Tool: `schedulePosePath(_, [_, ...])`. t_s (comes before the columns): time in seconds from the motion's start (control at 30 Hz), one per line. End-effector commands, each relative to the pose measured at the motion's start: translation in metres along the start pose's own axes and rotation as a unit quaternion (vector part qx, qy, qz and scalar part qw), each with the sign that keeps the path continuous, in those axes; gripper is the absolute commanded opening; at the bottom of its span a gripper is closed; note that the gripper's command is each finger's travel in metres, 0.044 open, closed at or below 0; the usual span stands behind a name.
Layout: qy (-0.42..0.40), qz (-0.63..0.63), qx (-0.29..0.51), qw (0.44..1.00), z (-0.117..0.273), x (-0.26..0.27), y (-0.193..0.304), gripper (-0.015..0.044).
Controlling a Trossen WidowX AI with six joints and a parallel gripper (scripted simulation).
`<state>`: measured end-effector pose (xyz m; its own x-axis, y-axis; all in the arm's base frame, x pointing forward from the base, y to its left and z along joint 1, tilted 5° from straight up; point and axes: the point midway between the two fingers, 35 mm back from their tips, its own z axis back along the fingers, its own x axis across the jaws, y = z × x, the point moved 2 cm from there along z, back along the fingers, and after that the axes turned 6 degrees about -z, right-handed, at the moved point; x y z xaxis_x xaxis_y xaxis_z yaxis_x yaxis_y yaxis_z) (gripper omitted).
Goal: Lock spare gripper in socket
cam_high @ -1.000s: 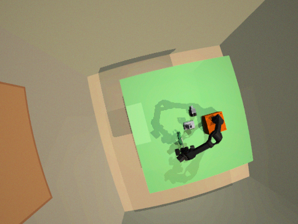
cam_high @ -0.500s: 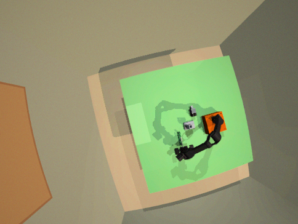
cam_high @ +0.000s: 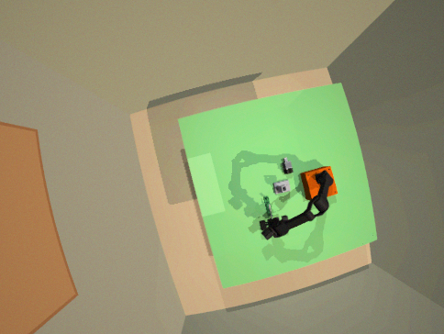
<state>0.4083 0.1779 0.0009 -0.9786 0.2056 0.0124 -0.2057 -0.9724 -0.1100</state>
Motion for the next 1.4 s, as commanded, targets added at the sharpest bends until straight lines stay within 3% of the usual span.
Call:
schedulePosePath(0.0, [0.0,0.0,0.0,1.0,0.0,0.0,0.0,0.0053])
schedulePosePath(0.2, [0.0,0.0,0.0,1.0,0.0,0.0,0.0,0.02])
schedulePosePath(1.37, [-0.02,0.004,0.013,1.0,0.065,0.012,-0.008,0.02])
